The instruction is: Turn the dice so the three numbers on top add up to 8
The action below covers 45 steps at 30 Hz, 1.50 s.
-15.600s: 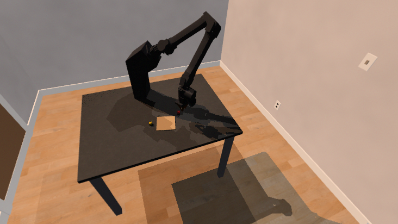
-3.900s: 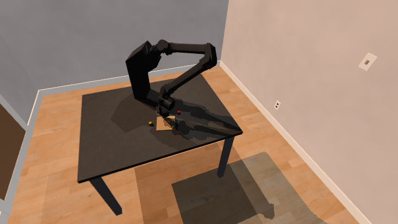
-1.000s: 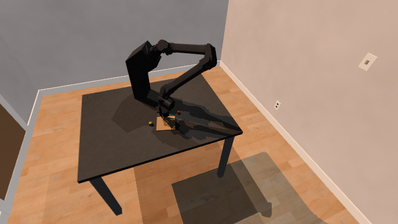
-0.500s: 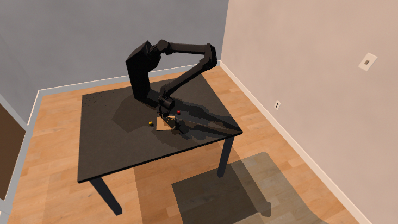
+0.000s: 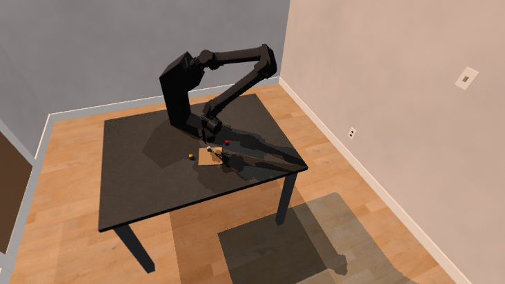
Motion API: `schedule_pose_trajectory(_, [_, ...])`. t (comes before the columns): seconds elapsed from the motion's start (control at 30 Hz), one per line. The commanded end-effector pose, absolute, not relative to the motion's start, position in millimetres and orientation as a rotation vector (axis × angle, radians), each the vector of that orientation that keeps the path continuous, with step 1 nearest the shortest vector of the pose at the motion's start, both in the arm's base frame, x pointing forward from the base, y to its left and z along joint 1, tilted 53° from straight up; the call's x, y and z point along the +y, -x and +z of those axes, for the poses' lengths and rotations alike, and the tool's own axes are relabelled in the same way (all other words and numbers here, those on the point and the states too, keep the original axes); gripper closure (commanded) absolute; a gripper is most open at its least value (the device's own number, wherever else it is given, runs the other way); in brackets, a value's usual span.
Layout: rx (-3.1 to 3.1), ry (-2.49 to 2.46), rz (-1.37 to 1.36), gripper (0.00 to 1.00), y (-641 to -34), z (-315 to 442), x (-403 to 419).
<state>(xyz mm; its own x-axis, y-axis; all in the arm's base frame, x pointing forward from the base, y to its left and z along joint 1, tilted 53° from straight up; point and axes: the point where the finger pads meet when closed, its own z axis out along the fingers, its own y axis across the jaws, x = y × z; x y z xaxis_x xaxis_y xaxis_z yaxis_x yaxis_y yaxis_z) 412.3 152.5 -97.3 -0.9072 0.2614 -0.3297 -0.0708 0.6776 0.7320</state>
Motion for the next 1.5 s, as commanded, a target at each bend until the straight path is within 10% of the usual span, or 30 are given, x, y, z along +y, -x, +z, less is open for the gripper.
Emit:
schedule_pose_trajectory(0.0, [2.487, -0.163, 1.083, 0.66, -398, -89, 130])
schedule_pose_trajectory(0.47, [2.483, -0.132, 1.088, 0.66, -389, -74, 121])
schedule_pose_trajectory(0.5, [2.483, -0.132, 1.088, 0.0, -389, -74, 121])
schedule_pose_trajectory(1.47, [2.443, 0.089, 0.997, 0.0, -404, -90, 103])
